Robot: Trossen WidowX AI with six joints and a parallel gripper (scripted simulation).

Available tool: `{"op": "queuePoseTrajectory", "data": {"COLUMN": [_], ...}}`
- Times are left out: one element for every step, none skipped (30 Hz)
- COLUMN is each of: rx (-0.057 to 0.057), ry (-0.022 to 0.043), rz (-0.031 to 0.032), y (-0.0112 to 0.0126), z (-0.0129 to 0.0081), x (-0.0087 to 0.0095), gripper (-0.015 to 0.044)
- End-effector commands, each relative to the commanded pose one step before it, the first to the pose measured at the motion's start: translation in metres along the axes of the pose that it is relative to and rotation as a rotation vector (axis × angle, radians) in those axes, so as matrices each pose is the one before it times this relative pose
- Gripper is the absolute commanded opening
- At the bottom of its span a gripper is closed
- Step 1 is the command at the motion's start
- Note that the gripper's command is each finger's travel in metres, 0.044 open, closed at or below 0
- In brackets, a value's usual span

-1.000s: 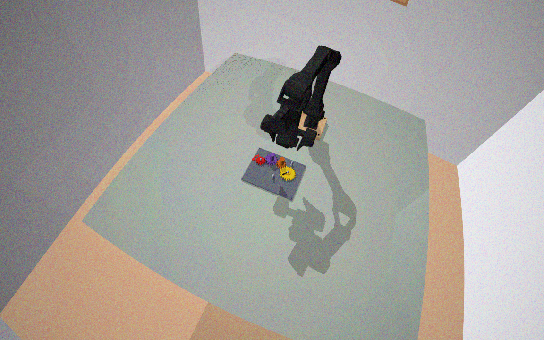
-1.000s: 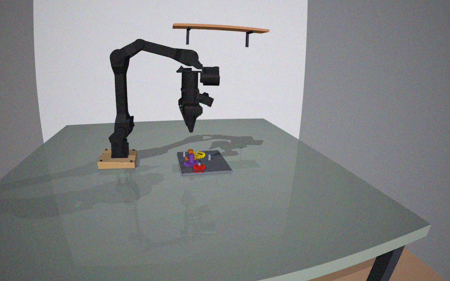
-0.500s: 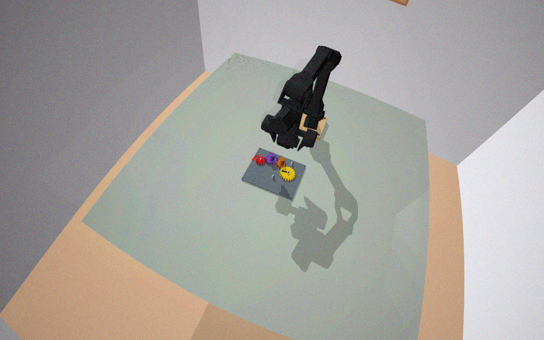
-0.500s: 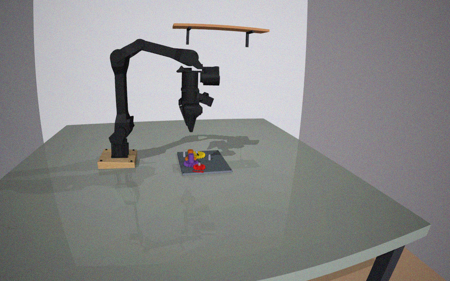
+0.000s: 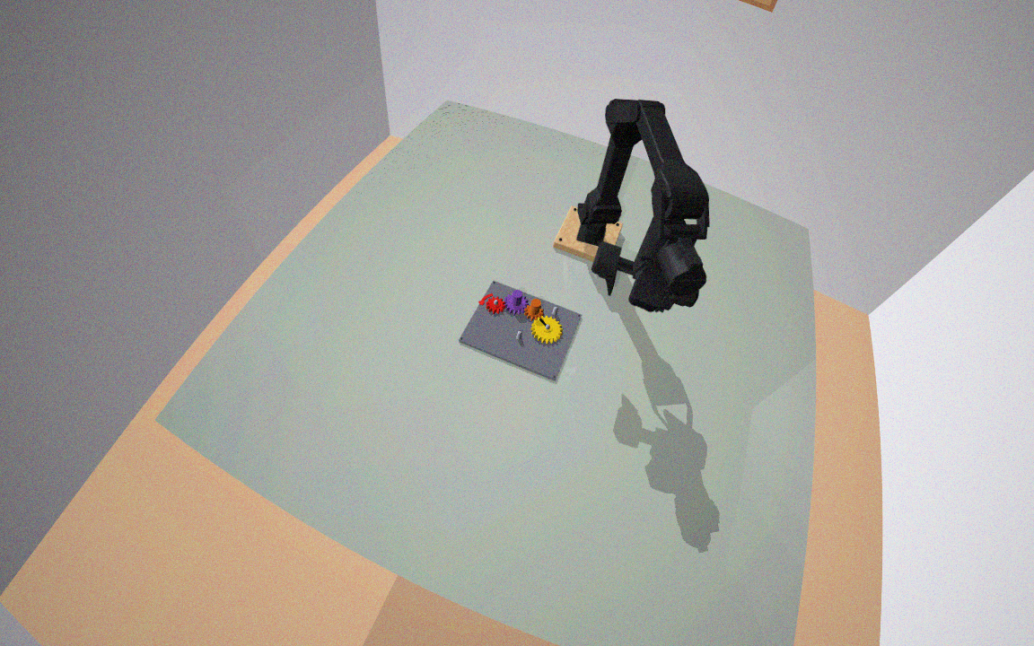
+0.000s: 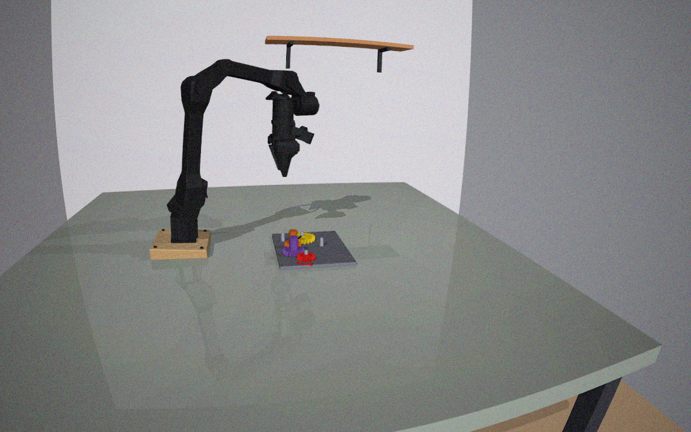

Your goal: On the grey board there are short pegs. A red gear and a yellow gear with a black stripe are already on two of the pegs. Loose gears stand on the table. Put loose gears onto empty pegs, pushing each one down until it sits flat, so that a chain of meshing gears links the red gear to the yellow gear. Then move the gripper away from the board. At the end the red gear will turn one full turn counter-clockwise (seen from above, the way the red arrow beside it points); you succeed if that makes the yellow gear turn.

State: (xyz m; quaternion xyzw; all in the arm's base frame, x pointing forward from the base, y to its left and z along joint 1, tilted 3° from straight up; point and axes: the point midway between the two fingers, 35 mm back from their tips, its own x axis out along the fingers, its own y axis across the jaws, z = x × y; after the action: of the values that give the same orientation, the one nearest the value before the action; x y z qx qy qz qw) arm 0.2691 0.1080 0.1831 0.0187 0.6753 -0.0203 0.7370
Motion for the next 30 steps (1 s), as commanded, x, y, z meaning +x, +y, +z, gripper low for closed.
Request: {"op": "queuePoseTrajectory", "data": {"rx": [0.0067,0.004,0.004,0.0044,0.0045,0.0038,0.0023,0.0008,0.0,0.0,0.0,0.0,0.0,0.0,0.0,0.0,0.0,0.0,0.0,0.0,0.0,0.0,0.0,0.0,0.0,0.0,0.0,0.0,0.0,0.0], "ry": [0.00483,0.00097,0.00079,0.00076,0.00063,0.00047,0.00023,0.00007,0.0,0.0,0.0,0.0,0.0,0.0,0.0,0.0,0.0,0.0,0.0,0.0,0.0,0.0,0.0,0.0,0.0,0.0,0.0,0.0,0.0,0.0], "rz": [0.00736,-0.00013,-0.0002,-0.00028,-0.00034,-0.00032,-0.0002,-0.00007,0.0,0.0,0.0,0.0,0.0,0.0,0.0,0.0,0.0,0.0,0.0,0.0,0.0,0.0,0.0,0.0,0.0,0.0,0.0,0.0,0.0,0.0], "y": [0.05132,0.01187,0.0116,0.01124,0.01076,0.00805,0.00471,0.00155,0.0,0.0,0.0,0.0,0.0,0.0,0.0,0.0,0.0,0.0,0.0,0.0,0.0,0.0,0.0,0.0,0.0,0.0,0.0,0.0,0.0,0.0], "z": [-0.02043,-0.00644,-0.00708,-0.0077,-0.00822,-0.00677,-0.00423,-0.00144,0.0,0.0,0.0,0.0,0.0,0.0,0.0,0.0,0.0,0.0,0.0,0.0,0.0,0.0,0.0,0.0,0.0,0.0,0.0,0.0,0.0,0.0], "x": [-0.00901,-0.00173,-0.00174,-0.00176,-0.00176,-0.00138,-0.00083,-0.00028,0.0,0.0,0.0,0.0,0.0,0.0,0.0,0.0,0.0,0.0,0.0,0.0,0.0,0.0,0.0,0.0,0.0,0.0,0.0,0.0,0.0,0.0], "gripper": [0.044,0.044,0.044,0.044,0.044,0.044,0.044,0.044,0.044,0.044,0.044,0.044,0.044,0.044,0.044,0.044,0.044,0.044,0.044,0.044,0.044,0.044,0.044,0.044,0.044,0.044,0.044,0.044,0.044,0.044]}}
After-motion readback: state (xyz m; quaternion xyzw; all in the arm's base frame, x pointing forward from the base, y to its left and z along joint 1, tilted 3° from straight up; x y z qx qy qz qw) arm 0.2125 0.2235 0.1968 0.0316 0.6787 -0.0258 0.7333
